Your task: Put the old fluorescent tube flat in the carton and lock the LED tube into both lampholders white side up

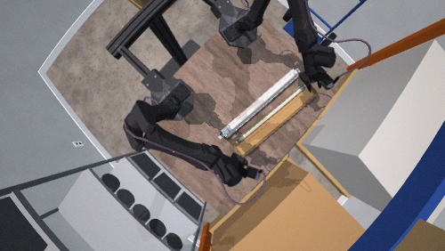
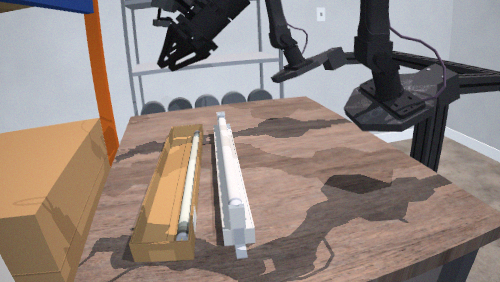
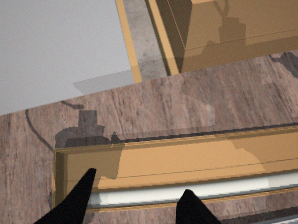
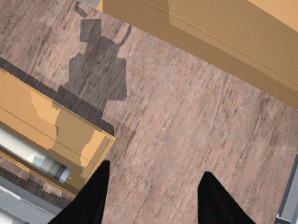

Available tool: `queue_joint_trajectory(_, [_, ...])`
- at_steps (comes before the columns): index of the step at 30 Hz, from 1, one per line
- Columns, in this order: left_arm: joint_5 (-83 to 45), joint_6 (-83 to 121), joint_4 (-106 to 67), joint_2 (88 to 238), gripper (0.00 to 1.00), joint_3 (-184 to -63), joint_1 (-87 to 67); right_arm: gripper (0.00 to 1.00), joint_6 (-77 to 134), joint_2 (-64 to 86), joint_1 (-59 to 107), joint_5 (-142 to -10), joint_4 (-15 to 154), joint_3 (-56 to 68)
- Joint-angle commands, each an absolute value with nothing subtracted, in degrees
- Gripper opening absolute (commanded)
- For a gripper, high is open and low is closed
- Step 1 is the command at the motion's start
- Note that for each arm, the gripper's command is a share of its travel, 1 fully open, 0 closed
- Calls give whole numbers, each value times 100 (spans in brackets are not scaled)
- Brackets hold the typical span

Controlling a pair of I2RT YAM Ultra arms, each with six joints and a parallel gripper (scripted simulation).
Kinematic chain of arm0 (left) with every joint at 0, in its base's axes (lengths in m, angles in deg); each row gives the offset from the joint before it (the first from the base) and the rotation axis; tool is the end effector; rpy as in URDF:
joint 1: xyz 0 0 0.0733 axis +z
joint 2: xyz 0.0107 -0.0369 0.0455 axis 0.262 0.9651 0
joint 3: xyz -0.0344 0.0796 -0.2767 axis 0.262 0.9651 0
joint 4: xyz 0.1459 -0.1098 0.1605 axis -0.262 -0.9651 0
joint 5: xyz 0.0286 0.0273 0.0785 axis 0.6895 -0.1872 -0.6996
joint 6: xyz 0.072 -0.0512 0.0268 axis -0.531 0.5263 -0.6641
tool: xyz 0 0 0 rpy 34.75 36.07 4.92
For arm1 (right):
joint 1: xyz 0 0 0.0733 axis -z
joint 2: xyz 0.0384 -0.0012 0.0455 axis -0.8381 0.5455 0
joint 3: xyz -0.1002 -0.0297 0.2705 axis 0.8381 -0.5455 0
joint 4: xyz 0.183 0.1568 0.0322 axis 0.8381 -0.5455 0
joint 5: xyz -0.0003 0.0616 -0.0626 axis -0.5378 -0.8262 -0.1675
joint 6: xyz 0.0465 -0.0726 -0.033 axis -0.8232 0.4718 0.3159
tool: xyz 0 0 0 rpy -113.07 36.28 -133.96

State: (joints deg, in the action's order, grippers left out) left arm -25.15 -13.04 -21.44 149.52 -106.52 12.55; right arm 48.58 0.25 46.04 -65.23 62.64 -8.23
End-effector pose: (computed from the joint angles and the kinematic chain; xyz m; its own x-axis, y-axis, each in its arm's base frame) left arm 0.3046 -0.0078 0.3368 -0.2840 0.5193 -0.8060 0.1533 0.8544 0.4965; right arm 0.3079 0.0513 0.3197 -0.3742 -0.4211 -0.8262 -0.2383 0.9047 -0.3532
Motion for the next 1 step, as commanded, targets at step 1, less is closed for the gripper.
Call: queue_joint_trajectory(1, [-2293,-82,-1914,14591,49,-10875,1375,49,4010,-491,4871,-6874,6739,-656])
